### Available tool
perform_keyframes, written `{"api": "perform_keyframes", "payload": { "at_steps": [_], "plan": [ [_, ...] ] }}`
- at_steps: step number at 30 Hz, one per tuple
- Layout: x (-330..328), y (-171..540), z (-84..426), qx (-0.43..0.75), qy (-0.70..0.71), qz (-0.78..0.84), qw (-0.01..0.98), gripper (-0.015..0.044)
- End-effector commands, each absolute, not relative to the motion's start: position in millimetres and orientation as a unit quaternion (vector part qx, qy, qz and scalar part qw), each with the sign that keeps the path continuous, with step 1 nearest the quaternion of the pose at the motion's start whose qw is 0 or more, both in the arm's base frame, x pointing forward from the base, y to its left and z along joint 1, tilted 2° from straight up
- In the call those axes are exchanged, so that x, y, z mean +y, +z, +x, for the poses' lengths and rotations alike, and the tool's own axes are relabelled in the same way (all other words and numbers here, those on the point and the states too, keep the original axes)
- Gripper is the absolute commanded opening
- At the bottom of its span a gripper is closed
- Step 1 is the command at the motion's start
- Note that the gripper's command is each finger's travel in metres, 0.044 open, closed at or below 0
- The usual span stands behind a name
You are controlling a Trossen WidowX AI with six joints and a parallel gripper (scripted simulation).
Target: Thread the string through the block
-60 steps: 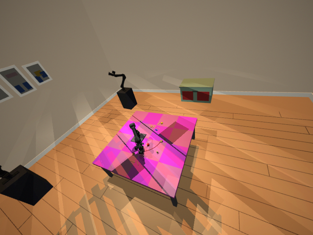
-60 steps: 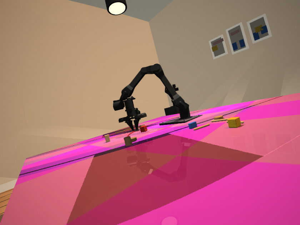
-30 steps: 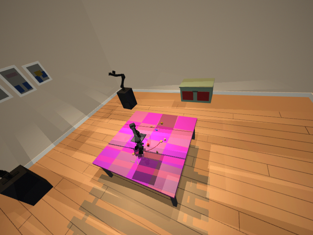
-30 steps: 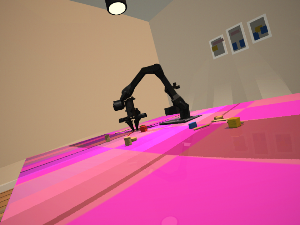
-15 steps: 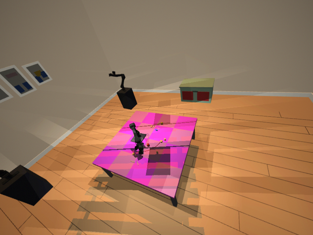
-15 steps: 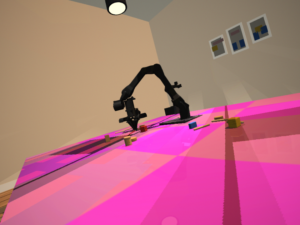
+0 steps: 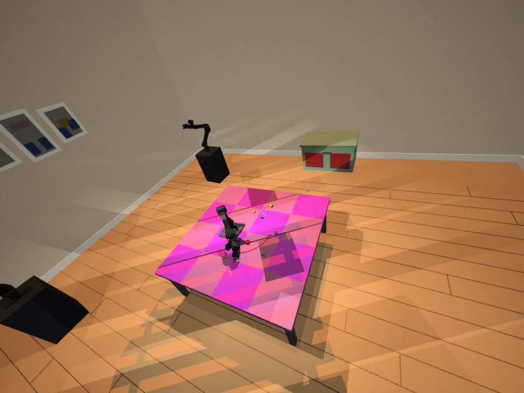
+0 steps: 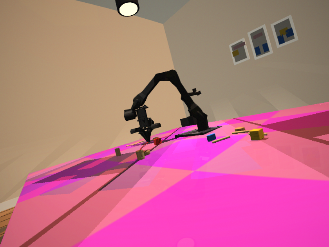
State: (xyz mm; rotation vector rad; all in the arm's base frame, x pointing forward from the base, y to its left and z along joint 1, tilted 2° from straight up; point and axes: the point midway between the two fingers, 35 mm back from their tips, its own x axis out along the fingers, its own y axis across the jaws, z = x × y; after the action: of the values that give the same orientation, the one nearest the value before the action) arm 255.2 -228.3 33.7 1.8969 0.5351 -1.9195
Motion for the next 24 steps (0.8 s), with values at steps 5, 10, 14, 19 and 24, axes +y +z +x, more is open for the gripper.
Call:
{"api": "perform_keyframes", "payload": {
  "at_steps": [5, 10, 14, 19, 24],
  "plan": [
    [-230, 46, 258, 0.189, -0.683, 0.678, 0.196, 0.0000],
    [-230, 52, 258, 0.189, -0.683, 0.678, 0.196, 0.0000],
    [-230, 57, 258, 0.189, -0.683, 0.678, 0.196, 0.0000],
    [-230, 64, 258, 0.189, -0.683, 0.678, 0.196, 0.0000],
    [-230, 71, 258, 0.189, -0.683, 0.678, 0.196, 0.0000]
  ]
}}
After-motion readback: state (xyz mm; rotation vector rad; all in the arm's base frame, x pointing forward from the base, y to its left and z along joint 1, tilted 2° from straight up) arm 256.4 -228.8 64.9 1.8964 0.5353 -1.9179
